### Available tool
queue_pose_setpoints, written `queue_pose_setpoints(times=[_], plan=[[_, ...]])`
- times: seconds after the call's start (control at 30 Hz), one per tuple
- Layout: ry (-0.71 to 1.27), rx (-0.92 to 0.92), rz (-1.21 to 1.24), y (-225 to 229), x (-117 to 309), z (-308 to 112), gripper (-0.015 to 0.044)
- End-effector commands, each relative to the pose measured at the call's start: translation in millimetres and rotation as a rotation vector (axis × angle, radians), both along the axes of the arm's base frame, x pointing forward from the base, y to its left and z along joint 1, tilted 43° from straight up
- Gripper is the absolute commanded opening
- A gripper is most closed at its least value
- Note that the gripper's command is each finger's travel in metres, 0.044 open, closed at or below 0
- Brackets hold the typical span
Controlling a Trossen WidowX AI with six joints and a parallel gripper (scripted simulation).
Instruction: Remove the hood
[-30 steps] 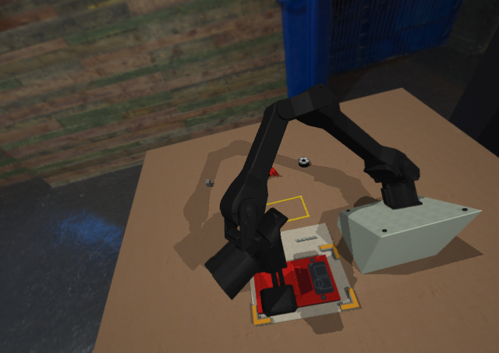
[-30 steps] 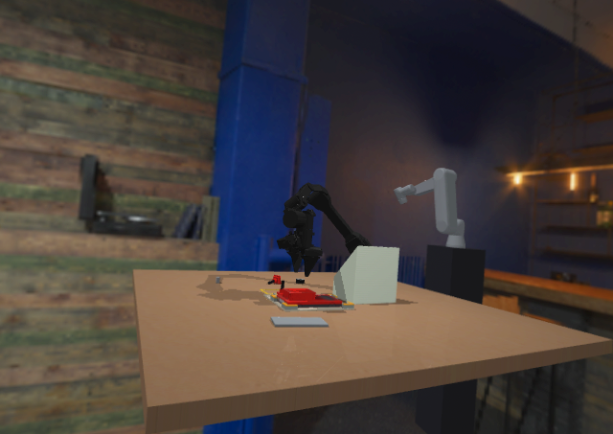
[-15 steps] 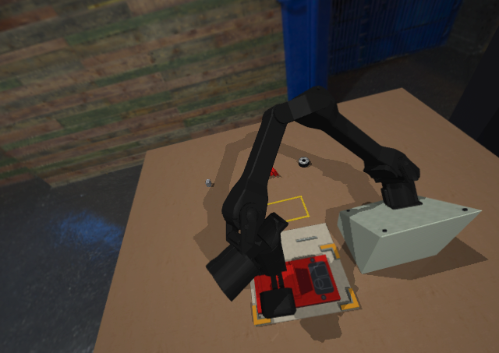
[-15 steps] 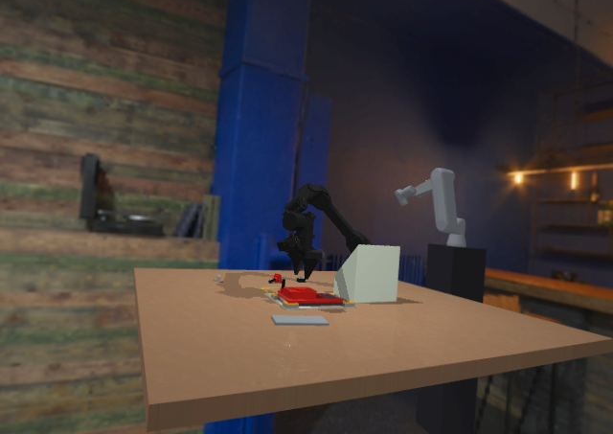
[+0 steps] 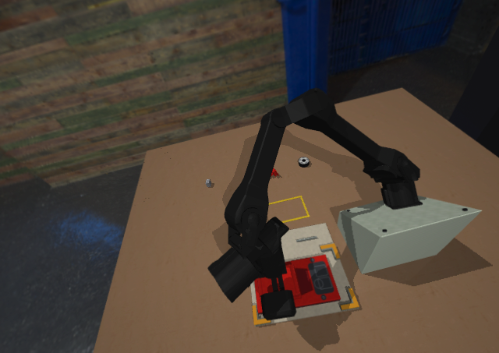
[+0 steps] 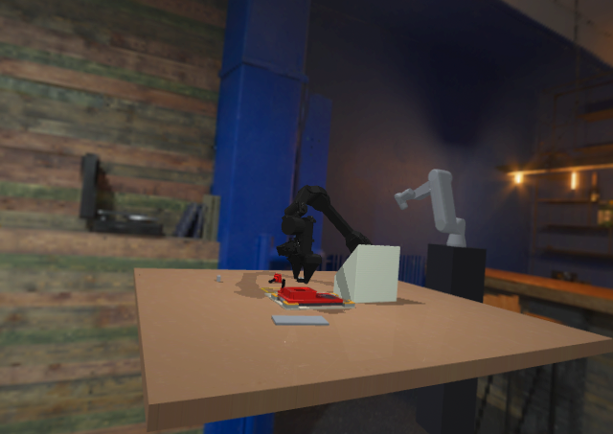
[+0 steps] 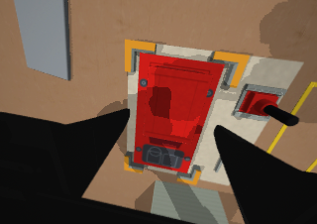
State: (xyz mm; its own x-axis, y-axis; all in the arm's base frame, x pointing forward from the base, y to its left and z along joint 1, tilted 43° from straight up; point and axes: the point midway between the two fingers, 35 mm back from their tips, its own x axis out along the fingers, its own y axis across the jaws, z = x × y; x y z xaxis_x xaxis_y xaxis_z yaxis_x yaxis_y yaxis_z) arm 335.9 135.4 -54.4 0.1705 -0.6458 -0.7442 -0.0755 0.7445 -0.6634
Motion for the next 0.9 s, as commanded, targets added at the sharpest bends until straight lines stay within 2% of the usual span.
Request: queue_pose_setpoints(times=[0.0,0.87], plan=[[0.005,-0.009,0.005,-4,0,-3,0.0440],[0.005,-0.011,0.005,-17,4,-18,0.0440]])
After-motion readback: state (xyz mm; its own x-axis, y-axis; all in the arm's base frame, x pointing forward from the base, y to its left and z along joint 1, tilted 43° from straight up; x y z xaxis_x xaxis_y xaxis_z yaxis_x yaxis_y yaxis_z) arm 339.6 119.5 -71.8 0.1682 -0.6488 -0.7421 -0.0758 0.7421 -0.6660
